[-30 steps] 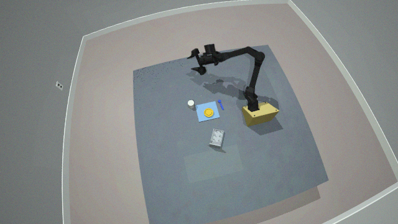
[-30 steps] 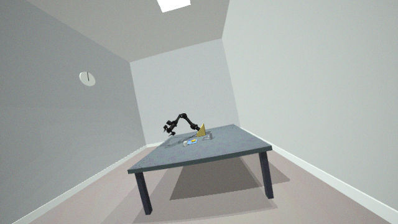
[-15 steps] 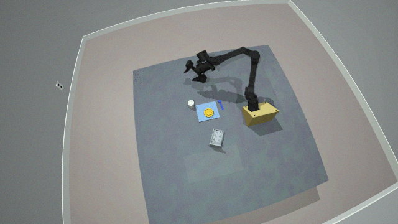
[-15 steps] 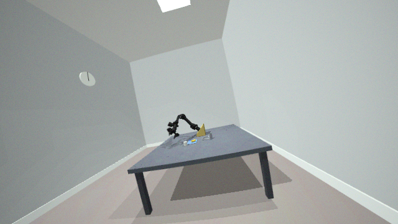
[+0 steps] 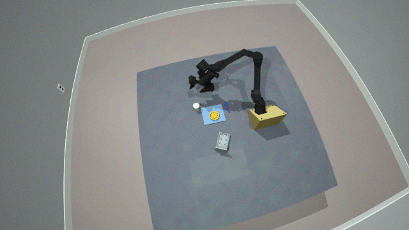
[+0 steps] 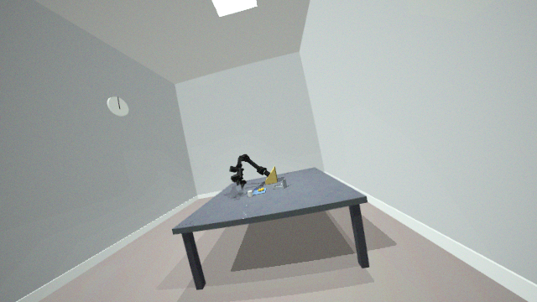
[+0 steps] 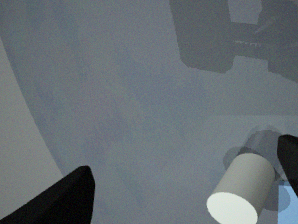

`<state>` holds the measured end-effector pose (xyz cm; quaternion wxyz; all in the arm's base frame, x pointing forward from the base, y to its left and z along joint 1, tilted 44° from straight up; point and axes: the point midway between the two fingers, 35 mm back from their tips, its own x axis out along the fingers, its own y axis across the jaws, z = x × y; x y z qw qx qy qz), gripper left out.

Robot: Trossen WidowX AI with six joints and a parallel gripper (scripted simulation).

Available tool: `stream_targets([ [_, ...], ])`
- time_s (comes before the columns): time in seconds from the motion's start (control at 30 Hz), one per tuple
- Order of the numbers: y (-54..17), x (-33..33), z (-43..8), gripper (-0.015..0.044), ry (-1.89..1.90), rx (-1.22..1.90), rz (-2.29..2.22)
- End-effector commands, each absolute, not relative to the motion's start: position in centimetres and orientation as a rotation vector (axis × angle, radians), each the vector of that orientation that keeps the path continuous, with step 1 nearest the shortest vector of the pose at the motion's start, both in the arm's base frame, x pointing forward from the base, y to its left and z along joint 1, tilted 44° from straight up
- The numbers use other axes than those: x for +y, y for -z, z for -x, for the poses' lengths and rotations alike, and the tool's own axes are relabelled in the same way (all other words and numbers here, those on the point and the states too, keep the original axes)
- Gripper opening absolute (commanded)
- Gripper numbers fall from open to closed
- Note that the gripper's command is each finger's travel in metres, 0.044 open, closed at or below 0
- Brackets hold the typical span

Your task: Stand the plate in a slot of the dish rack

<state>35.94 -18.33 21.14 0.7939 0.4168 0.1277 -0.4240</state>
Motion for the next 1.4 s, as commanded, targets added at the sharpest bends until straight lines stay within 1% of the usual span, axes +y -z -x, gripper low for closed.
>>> stream_targets([
  [0.0, -19.5, -17.4, -36.0, 0.0400, 0.927, 0.371, -0.815],
  [0.7, -11.7, -12.4, -34.4, 0.0400, 0.918, 0.876, -0.335],
  [1.37, -7.3, -8.6, -31.2, 0.0400, 0.783, 1.291, 0.217],
])
